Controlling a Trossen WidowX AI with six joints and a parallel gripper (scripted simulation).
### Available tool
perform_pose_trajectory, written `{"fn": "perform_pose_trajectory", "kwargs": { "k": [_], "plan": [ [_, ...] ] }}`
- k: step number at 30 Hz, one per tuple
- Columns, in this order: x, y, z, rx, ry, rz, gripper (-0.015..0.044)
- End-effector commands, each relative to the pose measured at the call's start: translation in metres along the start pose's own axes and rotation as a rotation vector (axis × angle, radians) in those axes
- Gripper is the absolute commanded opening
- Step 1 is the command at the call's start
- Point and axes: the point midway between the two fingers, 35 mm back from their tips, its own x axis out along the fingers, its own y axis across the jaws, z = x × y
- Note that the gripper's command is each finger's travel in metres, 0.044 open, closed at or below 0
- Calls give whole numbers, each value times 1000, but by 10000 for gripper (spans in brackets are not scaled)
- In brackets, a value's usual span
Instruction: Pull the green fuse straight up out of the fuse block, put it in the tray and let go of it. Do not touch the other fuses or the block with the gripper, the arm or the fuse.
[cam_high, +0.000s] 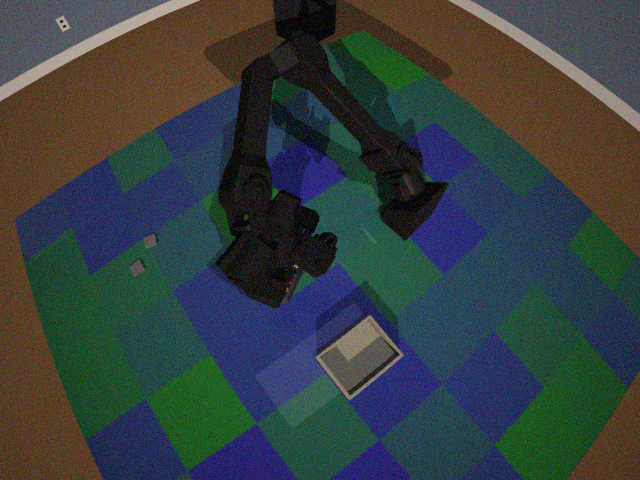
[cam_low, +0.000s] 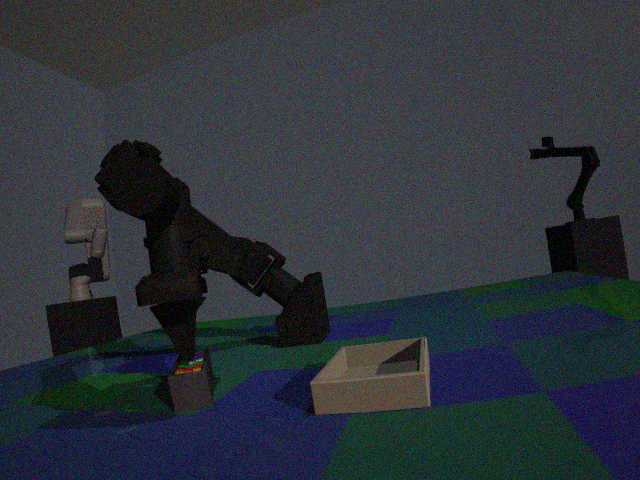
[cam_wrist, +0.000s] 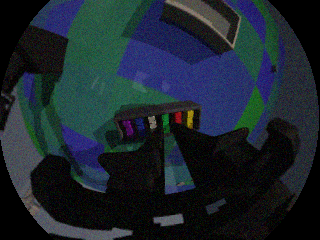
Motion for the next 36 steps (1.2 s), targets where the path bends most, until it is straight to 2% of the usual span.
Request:
{"fn": "perform_pose_trajectory", "kwargs": {
  "k": [1,21,31,36],
  "plan": [
    [2,0,0,-5,4,2,67],
    [11,0,-1,-5,4,2,67],
    [9,0,0,1,1,-1,0],
    [9,0,0,1,1,-1,0]
  ]
}}
